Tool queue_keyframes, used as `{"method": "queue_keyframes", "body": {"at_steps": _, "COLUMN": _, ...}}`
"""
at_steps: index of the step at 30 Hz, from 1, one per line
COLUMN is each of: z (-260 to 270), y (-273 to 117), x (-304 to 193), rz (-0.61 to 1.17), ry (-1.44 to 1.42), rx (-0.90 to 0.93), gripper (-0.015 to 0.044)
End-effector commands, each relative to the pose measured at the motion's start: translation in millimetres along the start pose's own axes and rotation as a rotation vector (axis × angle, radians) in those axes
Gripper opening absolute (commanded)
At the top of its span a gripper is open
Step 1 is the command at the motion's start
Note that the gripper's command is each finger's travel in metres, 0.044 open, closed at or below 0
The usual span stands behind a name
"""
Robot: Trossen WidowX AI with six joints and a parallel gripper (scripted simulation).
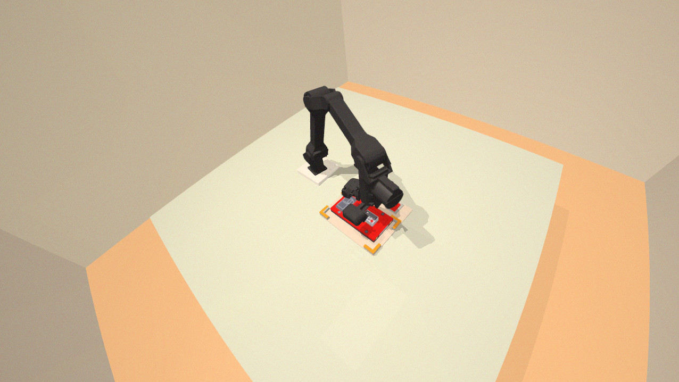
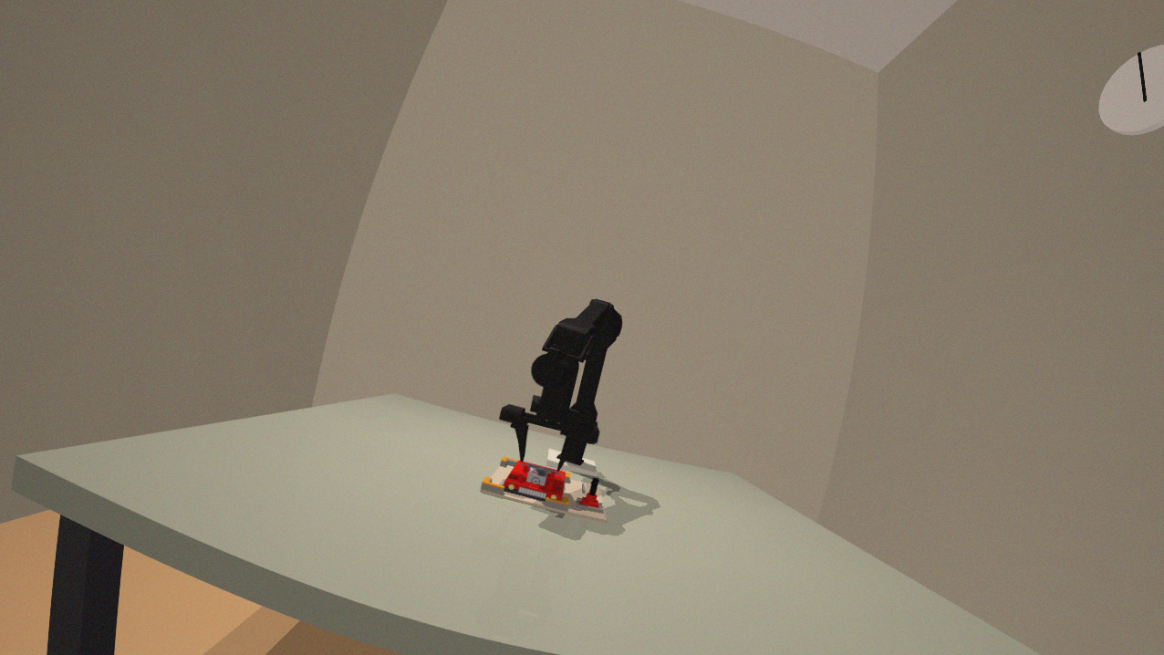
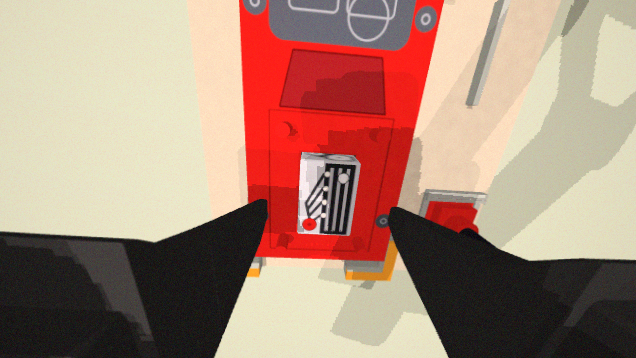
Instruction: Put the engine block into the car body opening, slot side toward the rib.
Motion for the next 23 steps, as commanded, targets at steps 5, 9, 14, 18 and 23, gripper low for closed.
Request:
{"method": "queue_keyframes", "body": {"at_steps": 5, "z": 0.1, "y": -0.9, "x": 0.2, "rz": 0.0, "ry": -0.001, "rx": 0.001, "gripper": 0.0125}}
{"method": "queue_keyframes", "body": {"at_steps": 9, "z": 0.1, "y": -0.9, "x": 0.2, "rz": 0.0, "ry": -0.001, "rx": 0.001, "gripper": 0.002}}
{"method": "queue_keyframes", "body": {"at_steps": 14, "z": 0.1, "y": -0.9, "x": 0.2, "rz": 0.0, "ry": -0.001, "rx": 0.001, "gripper": 0.0}}
{"method": "queue_keyframes", "body": {"at_steps": 18, "z": 0.1, "y": -0.9, "x": 0.2, "rz": 0.0, "ry": -0.001, "rx": 0.001, "gripper": 0.0}}
{"method": "queue_keyframes", "body": {"at_steps": 23, "z": 0.1, "y": -0.9, "x": 0.2, "rz": 0.0, "ry": -0.001, "rx": 0.001, "gripper": 0.0}}
Point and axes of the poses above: the point midway between the two fingers, 35 mm back from their tips, its own y axis out along the fingers, its own z axis across the jaws, x = y × z, the point moved 10 cm from there along -y, back along the fingers, and after that the axes turned 14 degrees about -y, right-handed, at the moved point
